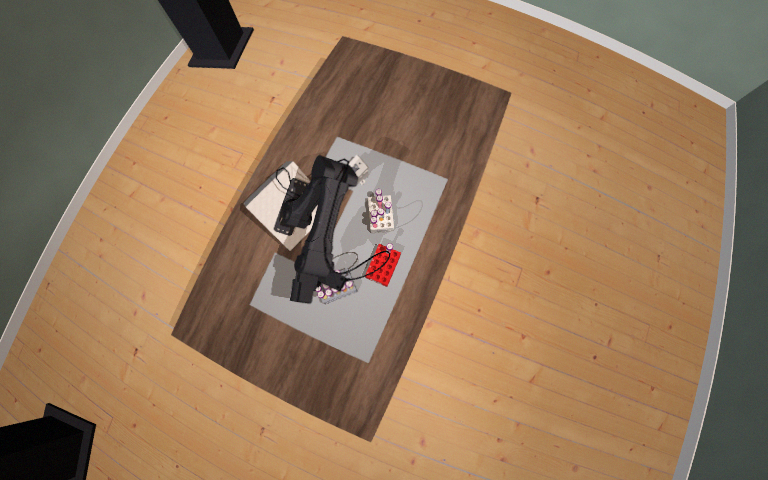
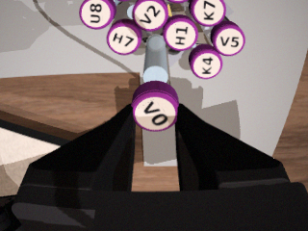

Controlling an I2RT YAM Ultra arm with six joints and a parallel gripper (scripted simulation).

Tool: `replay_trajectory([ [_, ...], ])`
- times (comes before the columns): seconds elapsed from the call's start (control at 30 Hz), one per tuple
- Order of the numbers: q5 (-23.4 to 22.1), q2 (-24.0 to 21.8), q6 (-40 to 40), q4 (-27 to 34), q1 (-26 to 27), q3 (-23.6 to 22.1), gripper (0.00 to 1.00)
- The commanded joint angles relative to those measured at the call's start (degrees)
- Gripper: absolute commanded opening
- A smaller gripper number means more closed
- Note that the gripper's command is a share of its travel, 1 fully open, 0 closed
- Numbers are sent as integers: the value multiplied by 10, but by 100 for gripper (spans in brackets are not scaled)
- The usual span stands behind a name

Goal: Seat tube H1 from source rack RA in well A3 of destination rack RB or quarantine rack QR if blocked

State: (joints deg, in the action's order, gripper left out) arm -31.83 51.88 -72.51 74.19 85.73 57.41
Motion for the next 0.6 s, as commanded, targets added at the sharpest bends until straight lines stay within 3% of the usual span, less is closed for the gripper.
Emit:
replay_trajectory([
  [0.0,-14,-21,-19,20,14,22,0],
  [0.47,-35,-48,-93,55,80,-36,0],
  [0.57,-37,-51,-102,60,87,-16,0],
])
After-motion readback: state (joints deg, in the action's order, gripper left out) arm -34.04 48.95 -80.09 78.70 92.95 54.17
